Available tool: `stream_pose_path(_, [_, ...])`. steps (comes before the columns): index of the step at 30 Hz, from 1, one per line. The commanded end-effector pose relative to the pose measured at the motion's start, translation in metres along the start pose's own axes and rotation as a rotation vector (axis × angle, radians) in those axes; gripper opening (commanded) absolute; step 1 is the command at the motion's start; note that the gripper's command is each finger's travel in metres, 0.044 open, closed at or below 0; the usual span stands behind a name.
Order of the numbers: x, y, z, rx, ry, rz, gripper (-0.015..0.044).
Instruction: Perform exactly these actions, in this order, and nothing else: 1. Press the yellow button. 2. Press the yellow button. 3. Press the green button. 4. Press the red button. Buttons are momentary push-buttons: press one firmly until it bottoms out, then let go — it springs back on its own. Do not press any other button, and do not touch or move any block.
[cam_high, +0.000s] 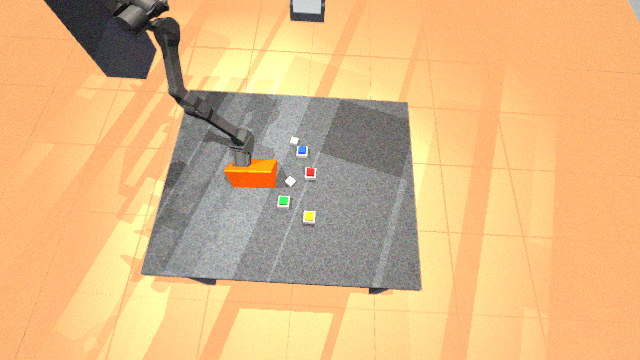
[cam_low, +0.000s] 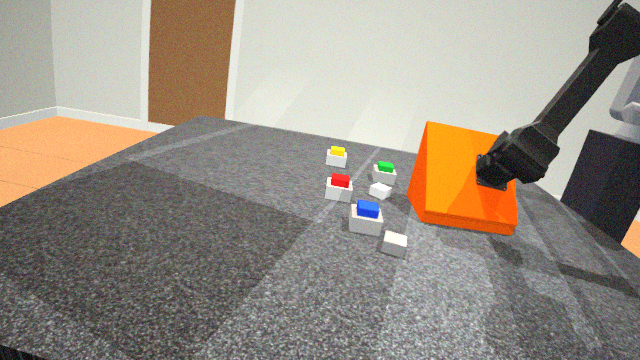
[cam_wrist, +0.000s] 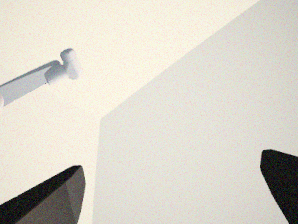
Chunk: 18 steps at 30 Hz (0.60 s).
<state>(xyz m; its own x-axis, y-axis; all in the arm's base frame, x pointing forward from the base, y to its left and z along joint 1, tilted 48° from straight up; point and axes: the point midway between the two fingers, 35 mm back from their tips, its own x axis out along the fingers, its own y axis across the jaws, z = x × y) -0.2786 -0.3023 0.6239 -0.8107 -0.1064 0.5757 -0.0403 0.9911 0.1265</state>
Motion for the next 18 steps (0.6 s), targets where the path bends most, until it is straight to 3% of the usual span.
stream_pose_path(1, [0.005, 0.067, -0.034, 0.057, 0.082, 0.125, 0.0400])
stream_pose_path(9, [-0.010, 0.183, -0.092, 0.148, 0.240, 0.350, 0.0400])
stream_pose_path(18, [-0.070, 0.304, -0.156, 0.235, 0.450, 0.597, 0.0400])
